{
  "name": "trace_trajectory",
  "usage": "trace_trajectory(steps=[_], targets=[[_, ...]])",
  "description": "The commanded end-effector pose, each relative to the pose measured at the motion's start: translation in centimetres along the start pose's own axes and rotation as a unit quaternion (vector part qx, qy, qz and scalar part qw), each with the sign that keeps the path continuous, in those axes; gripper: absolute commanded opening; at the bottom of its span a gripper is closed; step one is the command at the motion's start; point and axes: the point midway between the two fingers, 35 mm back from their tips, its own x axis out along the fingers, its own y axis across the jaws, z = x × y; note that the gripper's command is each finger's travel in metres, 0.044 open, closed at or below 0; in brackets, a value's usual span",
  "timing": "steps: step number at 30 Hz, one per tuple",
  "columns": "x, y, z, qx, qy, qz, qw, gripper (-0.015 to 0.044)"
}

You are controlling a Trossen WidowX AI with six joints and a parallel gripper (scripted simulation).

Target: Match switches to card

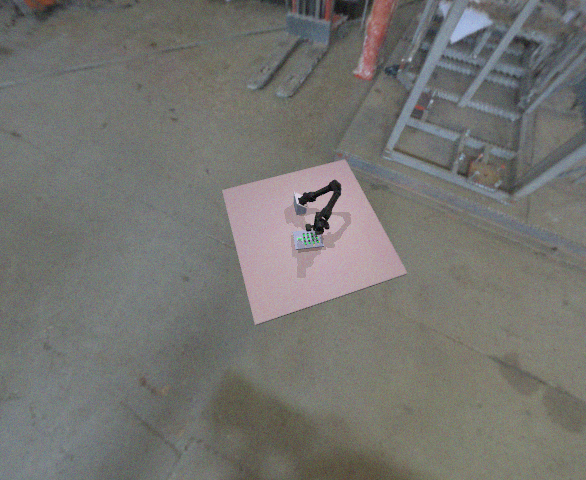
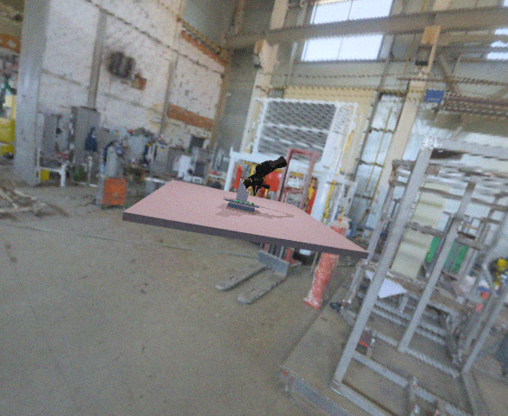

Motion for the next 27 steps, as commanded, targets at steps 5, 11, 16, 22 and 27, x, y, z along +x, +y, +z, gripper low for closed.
trace_trajectory(steps=[5, 11, 16, 22, 27], targets=[[-0.9, -2.4, 1.3, -0.003, 0.004, 0.003, 1.0, 0.0], [1.5, -3.1, 1.8, -0.004, 0.013, 0.003, 1.0, 0.0], [2.6, -3.1, 1.8, -0.004, 0.017, 0.004, 1.0, 0.0], [3.7, -3.1, 1.7, -0.004, 0.017, 0.004, 1.0, 0.0], [4.3, -3.1, 1.7, -0.004, 0.017, 0.004, 1.0, 0.0]])
